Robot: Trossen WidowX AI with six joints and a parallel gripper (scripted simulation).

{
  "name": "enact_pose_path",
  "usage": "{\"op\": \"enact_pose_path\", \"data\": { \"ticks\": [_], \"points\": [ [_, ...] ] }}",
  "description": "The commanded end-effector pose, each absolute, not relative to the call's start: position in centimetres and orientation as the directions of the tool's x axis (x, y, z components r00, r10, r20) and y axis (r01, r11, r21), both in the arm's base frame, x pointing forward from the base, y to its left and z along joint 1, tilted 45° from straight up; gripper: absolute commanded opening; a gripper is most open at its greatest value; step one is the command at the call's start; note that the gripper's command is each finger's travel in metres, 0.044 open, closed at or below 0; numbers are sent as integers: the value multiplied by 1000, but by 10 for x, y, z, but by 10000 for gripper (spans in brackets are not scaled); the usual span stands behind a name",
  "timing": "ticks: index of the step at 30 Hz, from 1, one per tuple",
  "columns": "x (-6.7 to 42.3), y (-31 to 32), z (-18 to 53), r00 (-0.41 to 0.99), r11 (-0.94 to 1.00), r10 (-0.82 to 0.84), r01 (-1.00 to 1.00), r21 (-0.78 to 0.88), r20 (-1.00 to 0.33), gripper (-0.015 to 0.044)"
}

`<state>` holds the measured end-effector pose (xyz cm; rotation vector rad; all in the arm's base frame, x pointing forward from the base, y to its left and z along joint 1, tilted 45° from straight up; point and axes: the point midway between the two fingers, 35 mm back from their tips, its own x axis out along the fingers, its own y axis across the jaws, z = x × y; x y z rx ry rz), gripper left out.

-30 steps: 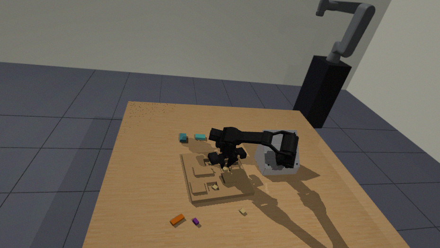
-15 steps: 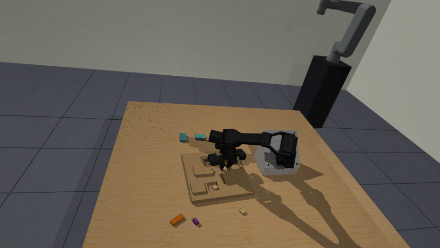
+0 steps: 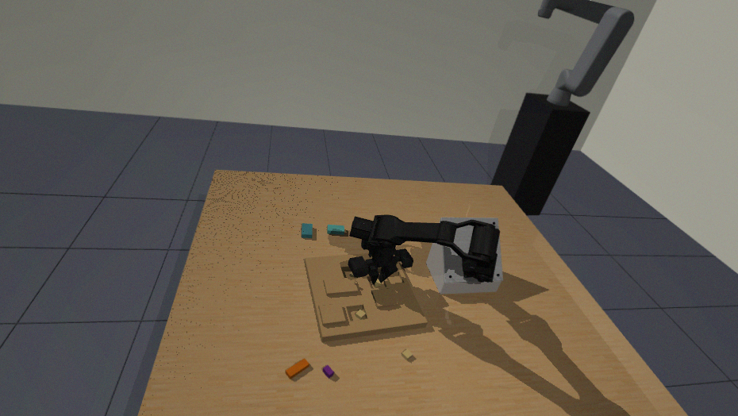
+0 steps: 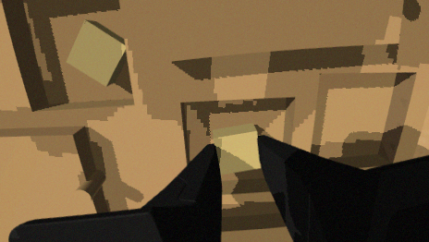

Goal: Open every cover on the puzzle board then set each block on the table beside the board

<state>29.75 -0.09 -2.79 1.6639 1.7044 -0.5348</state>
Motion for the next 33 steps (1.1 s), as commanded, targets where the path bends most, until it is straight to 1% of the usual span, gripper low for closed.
{"op": "enact_pose_path", "data": {
  "ticks": [1, 33],
  "points": [
    [298, -4, -25, 56, 101, 697, 979, 174, -715, 80],
    [294, -34, 5, 55, 96, 698, 981, 169, -714, 80]
  ]
}}
